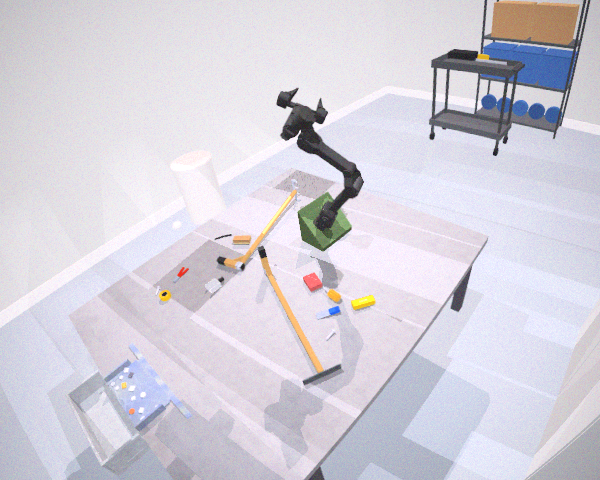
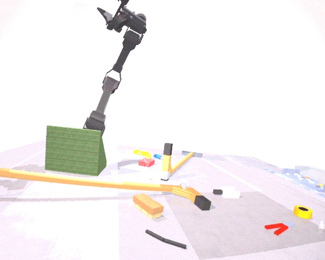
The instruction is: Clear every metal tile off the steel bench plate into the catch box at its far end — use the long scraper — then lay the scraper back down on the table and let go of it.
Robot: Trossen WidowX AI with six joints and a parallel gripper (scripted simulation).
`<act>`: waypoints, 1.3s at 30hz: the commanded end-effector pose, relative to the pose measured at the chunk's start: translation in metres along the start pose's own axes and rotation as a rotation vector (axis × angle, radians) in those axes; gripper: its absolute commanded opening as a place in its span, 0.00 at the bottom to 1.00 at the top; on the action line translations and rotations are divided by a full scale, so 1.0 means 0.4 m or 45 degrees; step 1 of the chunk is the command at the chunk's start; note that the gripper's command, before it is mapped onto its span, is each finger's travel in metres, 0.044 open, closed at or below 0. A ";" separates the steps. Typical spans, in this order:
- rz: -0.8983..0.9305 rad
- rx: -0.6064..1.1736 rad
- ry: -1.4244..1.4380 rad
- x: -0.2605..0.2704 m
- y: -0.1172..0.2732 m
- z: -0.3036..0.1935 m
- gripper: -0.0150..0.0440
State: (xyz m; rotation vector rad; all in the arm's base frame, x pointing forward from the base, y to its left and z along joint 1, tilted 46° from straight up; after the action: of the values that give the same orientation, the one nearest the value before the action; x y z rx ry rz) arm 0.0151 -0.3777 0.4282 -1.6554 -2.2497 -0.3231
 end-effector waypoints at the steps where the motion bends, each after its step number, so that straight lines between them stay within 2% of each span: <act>1: -0.005 0.003 -0.004 -0.011 -0.008 -0.019 1.00; 39: -0.006 0.001 -0.002 -0.052 -0.069 -0.138 1.00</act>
State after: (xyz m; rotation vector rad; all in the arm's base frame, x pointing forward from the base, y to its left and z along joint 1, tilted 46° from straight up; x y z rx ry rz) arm 0.0030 -0.4199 0.4694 -1.6548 -2.2493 -0.3245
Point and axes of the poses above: the point midway between the two fingers, 35 mm back from their tips, its own y axis back along the fingers, its own x axis across the jaws, z = x × y, the point moved 9 cm from there along y, back along the fingers, and after that the axes turned 12 degrees about y, right-handed, at the moved point
